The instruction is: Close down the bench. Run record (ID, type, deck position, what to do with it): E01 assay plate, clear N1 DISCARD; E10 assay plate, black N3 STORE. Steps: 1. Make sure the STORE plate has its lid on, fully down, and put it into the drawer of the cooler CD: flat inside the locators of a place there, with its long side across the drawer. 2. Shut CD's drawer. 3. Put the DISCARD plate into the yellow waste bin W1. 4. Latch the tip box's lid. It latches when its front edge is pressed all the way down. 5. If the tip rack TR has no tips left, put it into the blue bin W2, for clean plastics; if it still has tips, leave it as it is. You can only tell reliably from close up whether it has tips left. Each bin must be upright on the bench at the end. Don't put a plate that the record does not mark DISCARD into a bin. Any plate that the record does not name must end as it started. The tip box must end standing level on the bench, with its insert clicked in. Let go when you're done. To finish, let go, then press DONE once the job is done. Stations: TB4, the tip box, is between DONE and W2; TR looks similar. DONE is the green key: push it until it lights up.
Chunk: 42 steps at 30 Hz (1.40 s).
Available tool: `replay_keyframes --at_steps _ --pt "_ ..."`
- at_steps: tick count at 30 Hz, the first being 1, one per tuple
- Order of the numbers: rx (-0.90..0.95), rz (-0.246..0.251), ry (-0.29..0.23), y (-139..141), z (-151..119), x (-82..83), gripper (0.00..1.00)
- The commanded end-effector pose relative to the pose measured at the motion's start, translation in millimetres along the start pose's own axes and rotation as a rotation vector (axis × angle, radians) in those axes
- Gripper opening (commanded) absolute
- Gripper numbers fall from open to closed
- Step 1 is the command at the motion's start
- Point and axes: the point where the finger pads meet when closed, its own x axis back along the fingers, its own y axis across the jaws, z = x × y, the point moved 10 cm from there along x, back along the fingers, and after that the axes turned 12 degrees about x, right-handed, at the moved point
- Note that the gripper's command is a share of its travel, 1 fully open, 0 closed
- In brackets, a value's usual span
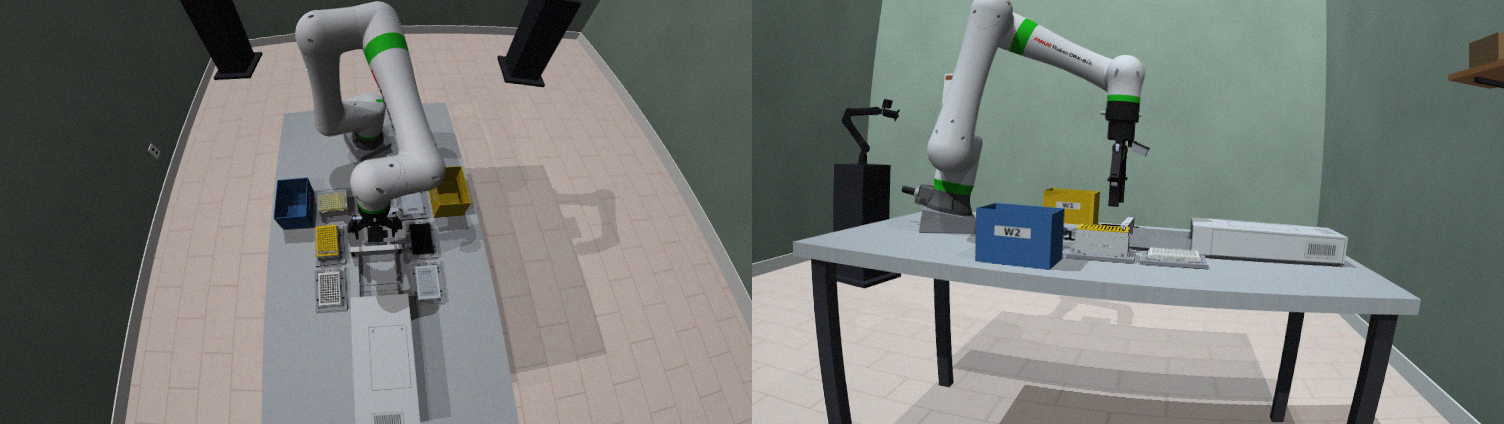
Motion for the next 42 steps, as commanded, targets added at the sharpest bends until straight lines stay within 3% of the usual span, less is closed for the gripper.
replay_keyframes --at_steps 1,20,28,29,42 --pt "0.000 -0.001 0.002 0 0 5.0 0.88" --pt "0.000 -0.001 0.002 0 0 27.6 0.88" --pt "0.000 -0.001 0.002 0 0 28.3 0.88" --pt "0.032 -0.001 0.002 -3 -2 28.5 0.70" --pt "0.032 0.000 0.001 -39 -27 30.0 0.70"
